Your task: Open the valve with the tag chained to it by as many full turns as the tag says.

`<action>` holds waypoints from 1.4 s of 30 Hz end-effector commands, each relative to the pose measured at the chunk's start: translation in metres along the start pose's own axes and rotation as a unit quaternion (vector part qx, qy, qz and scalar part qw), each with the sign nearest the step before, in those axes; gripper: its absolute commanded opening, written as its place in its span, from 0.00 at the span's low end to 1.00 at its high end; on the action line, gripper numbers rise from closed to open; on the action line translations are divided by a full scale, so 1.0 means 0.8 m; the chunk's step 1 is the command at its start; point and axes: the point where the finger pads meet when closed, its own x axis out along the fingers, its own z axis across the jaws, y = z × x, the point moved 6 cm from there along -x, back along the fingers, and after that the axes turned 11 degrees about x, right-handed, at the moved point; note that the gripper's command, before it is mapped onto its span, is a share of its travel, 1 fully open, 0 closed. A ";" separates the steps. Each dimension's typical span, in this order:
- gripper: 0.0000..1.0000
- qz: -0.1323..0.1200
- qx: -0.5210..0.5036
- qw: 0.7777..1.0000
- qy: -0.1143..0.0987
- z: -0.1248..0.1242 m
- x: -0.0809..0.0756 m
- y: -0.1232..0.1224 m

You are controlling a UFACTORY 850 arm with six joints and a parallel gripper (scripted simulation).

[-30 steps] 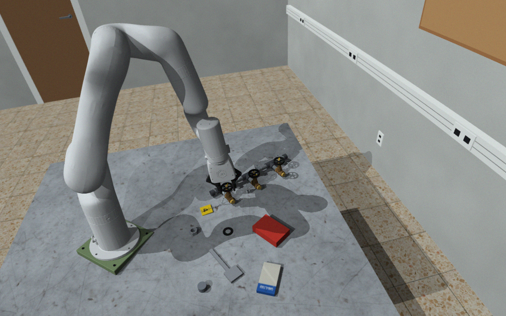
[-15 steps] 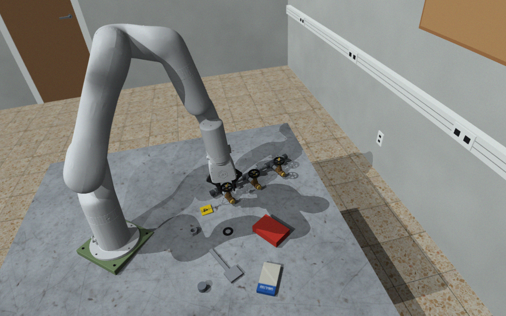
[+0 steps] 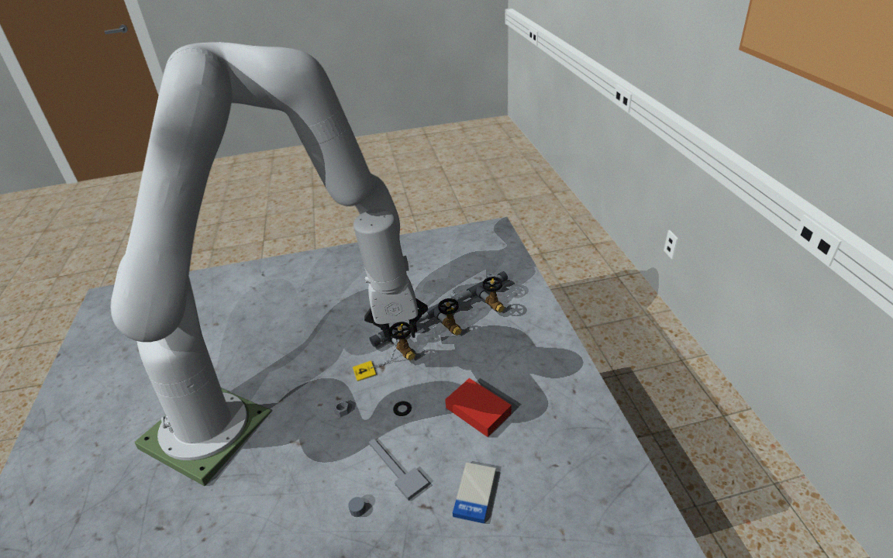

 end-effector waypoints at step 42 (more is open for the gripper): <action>1.00 0.004 0.066 0.998 0.000 0.001 -0.001 -0.001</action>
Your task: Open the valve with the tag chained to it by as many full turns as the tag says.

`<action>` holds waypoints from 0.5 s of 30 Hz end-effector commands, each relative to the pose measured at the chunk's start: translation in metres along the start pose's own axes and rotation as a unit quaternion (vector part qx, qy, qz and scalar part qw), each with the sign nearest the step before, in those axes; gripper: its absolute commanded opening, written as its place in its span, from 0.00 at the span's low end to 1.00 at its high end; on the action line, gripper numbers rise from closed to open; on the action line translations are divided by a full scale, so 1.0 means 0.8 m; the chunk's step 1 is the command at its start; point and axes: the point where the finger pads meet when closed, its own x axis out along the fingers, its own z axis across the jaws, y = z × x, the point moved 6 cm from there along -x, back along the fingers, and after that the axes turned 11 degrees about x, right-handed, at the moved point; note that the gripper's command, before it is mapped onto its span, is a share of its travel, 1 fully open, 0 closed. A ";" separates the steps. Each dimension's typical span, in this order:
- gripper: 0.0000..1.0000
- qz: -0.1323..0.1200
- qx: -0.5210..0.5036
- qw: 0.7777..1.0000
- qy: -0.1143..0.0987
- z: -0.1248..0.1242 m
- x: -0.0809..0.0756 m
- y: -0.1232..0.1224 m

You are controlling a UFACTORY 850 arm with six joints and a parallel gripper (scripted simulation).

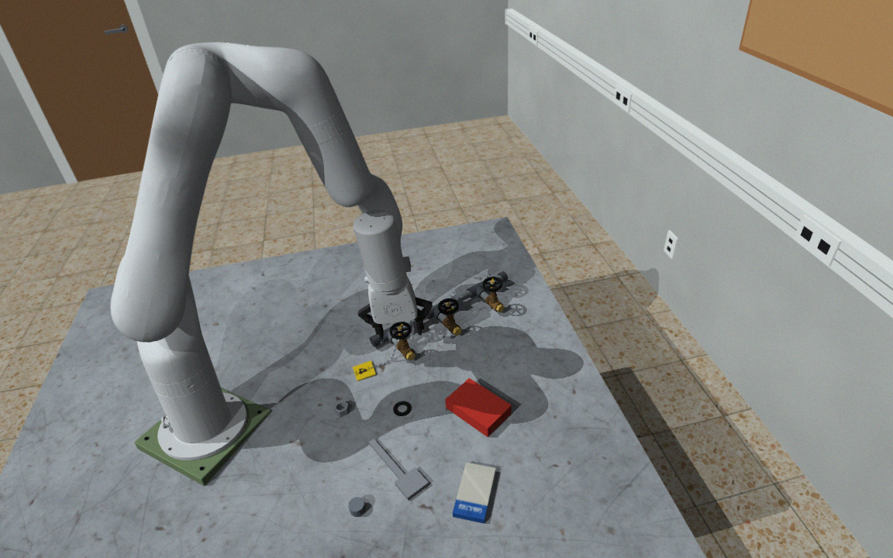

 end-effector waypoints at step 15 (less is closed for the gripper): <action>1.00 0.005 0.350 0.937 0.000 0.001 -0.001 0.000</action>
